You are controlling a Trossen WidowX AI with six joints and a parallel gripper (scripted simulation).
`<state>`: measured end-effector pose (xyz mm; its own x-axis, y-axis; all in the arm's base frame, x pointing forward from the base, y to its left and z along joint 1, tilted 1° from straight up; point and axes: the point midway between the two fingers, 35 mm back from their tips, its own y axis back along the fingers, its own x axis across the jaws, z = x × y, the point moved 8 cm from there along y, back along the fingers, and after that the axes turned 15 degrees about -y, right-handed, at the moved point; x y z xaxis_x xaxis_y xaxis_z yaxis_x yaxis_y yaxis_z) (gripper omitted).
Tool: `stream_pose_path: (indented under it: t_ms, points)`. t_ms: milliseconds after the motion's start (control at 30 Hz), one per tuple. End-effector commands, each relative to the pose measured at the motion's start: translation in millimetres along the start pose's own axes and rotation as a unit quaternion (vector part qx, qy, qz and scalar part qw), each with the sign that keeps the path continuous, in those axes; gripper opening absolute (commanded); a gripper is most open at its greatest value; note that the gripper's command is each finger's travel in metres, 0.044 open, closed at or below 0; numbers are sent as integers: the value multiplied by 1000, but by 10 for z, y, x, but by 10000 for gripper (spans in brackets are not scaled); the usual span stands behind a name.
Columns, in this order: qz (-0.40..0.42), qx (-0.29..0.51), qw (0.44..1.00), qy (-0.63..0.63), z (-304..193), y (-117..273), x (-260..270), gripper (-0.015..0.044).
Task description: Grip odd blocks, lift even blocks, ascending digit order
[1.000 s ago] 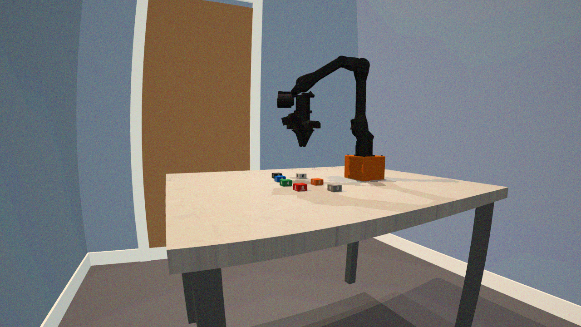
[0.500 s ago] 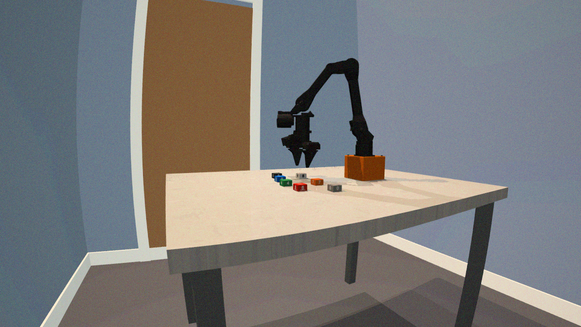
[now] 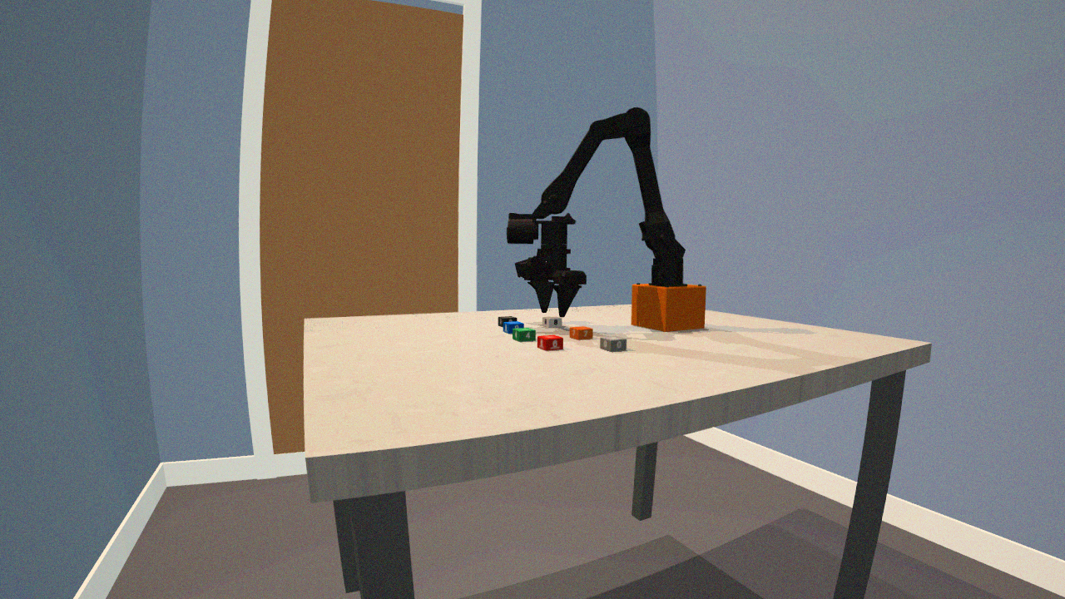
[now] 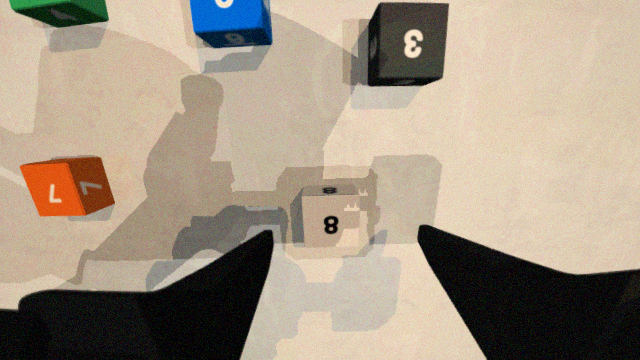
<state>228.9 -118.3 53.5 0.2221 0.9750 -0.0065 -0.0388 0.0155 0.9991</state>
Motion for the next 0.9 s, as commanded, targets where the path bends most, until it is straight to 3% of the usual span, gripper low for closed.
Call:
stream_pose_path:
  t_ms: [0, 233, 600, 867]
  points:
    - [2, 3, 1000, 2, -12, -69, 6, 400]
    - [2, 3, 1000, 2, -19, -154, 8, 400]
    - [2, 3, 1000, 2, -19, -154, 8, 120]
    - [2, 3, 1000, 2, -19, -154, 8, 120]
